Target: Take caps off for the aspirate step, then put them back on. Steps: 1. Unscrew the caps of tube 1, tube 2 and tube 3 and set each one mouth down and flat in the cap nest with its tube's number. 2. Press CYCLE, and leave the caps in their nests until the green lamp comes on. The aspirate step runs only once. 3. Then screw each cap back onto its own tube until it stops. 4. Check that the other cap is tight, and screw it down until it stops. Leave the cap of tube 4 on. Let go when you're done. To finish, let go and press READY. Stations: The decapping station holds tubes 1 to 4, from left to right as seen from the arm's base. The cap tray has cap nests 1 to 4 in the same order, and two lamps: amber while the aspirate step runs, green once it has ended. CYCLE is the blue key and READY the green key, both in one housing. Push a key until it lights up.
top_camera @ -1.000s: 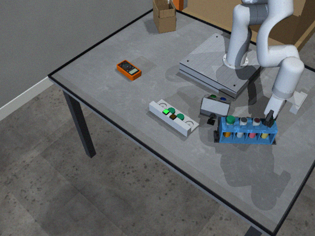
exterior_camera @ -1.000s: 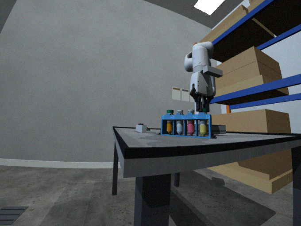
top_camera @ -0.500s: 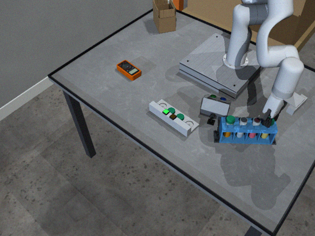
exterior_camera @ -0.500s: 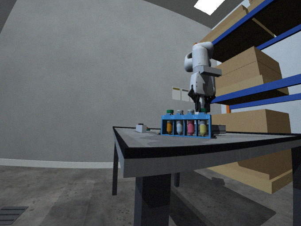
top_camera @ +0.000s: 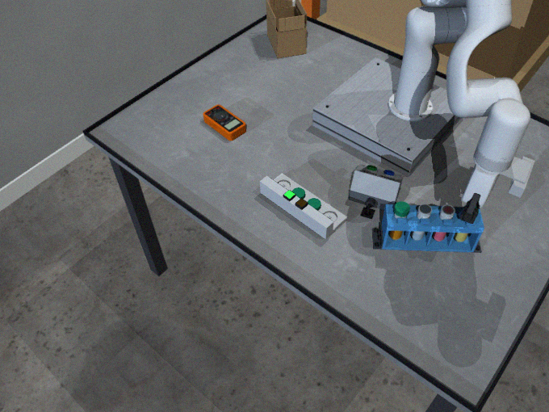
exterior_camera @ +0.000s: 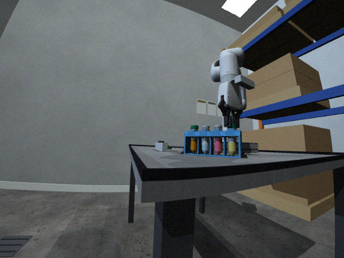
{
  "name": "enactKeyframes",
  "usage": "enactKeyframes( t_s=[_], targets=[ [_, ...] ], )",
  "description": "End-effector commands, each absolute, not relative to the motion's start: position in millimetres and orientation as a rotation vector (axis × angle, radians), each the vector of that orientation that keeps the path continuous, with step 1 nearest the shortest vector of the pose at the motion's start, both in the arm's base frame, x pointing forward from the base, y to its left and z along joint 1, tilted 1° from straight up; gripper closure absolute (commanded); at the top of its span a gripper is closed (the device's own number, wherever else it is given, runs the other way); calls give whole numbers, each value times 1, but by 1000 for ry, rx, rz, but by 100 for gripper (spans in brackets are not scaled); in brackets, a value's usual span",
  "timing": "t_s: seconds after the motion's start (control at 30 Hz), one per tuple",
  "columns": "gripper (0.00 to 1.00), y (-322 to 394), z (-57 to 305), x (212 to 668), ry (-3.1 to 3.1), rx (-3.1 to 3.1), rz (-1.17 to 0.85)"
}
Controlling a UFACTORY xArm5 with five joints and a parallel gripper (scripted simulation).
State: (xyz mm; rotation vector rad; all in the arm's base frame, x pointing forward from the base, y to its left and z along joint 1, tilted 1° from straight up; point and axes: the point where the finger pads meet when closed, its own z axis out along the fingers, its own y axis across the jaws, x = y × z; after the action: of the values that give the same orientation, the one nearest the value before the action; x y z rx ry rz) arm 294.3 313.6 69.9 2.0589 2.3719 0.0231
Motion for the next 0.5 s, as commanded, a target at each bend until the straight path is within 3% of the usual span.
enactKeyframes(
  t_s=[0.0,0.47],
  targets=[
    [54,314,71,295,2641,1713,30],
    [54,314,71,295,2978,1003,31]
  ],
)
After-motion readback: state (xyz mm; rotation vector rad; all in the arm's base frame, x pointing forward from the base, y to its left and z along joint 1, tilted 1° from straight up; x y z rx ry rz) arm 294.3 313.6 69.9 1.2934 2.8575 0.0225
